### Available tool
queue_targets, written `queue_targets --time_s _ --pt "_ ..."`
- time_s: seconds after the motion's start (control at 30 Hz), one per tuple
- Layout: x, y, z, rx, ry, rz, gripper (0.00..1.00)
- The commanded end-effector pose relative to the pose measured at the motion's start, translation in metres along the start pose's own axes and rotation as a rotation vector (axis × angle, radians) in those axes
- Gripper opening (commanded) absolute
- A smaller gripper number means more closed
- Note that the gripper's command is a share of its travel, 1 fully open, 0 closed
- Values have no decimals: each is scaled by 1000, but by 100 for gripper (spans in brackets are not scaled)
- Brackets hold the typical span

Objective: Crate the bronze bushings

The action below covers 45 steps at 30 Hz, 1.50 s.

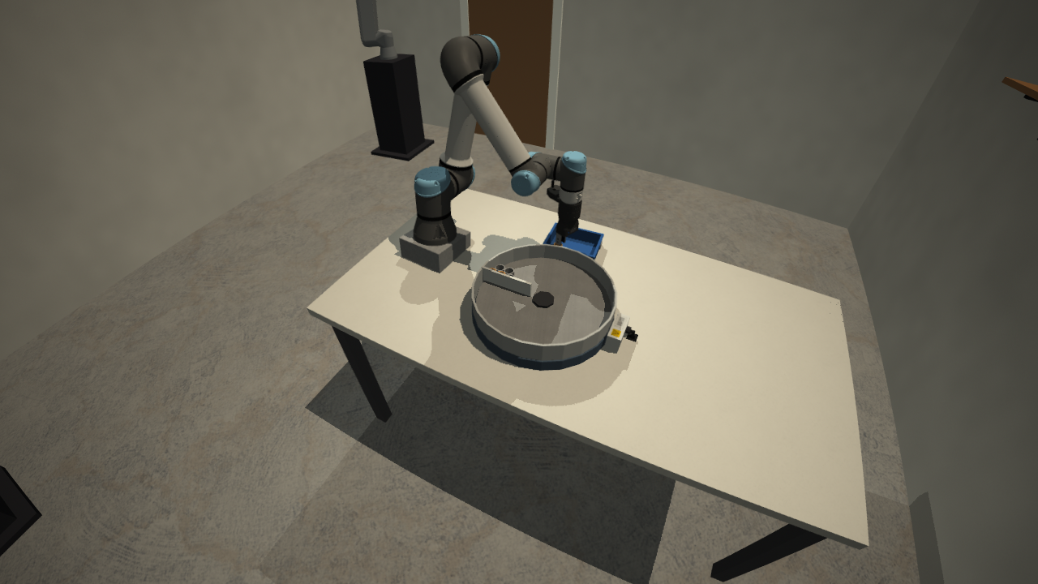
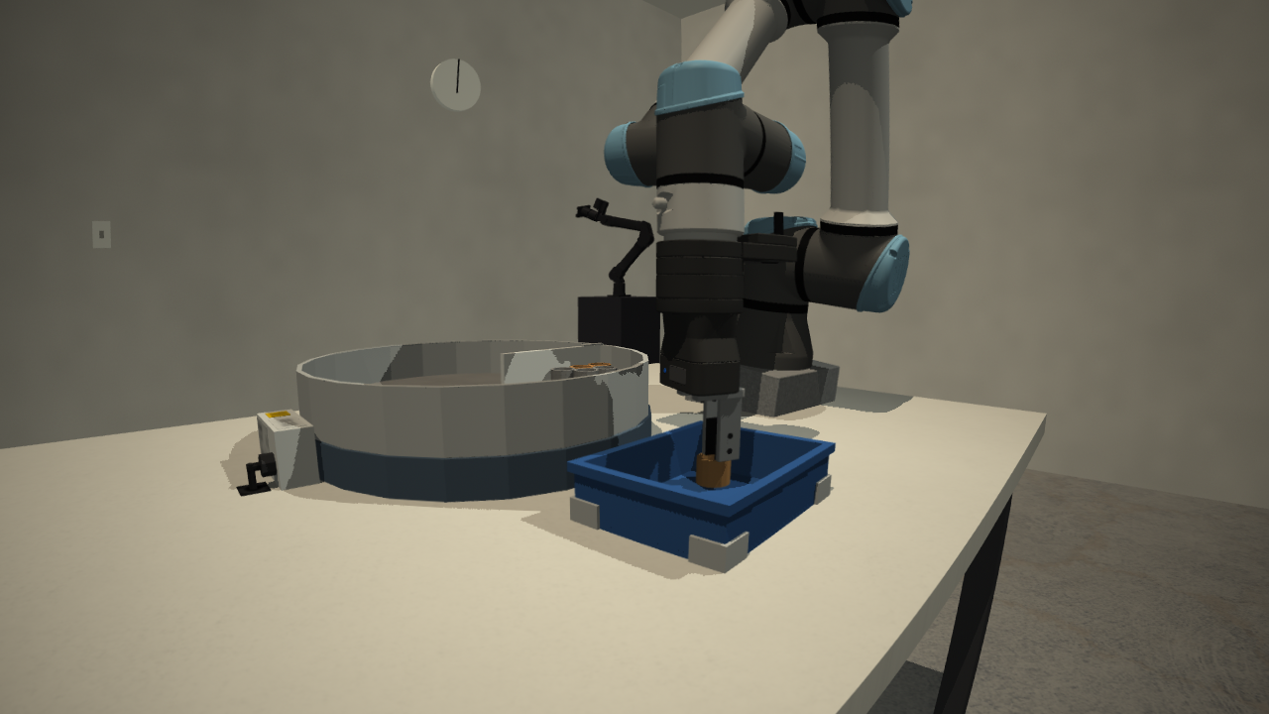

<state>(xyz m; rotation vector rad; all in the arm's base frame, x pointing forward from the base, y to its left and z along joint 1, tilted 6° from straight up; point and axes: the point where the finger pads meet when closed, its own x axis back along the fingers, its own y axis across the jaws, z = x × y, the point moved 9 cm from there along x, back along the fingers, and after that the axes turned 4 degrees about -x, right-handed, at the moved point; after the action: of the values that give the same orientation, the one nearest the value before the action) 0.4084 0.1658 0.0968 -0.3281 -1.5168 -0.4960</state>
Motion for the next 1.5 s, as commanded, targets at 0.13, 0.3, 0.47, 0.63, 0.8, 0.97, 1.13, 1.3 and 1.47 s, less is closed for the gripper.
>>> queue_targets --time_s 0.13,0.3,0.47,0.63,0.8,0.97,1.13,1.3,1.47 --pt "6 0 0 0 -1 -1 42" --pt "6 0 0 0 -1 -1 42" --pt "6 0 0 0 -1 -1 42" --pt "30 0 0 0 -1 -1 42" --pt "46 0 0 0 -1 -1 42" --pt "46 0 0 0 -1 -1 42" --pt "55 0 0 0 -2 -1 42" --pt "87 0 0 0 -2 -1 42" --pt "87 0 0 0 -2 -1 42"
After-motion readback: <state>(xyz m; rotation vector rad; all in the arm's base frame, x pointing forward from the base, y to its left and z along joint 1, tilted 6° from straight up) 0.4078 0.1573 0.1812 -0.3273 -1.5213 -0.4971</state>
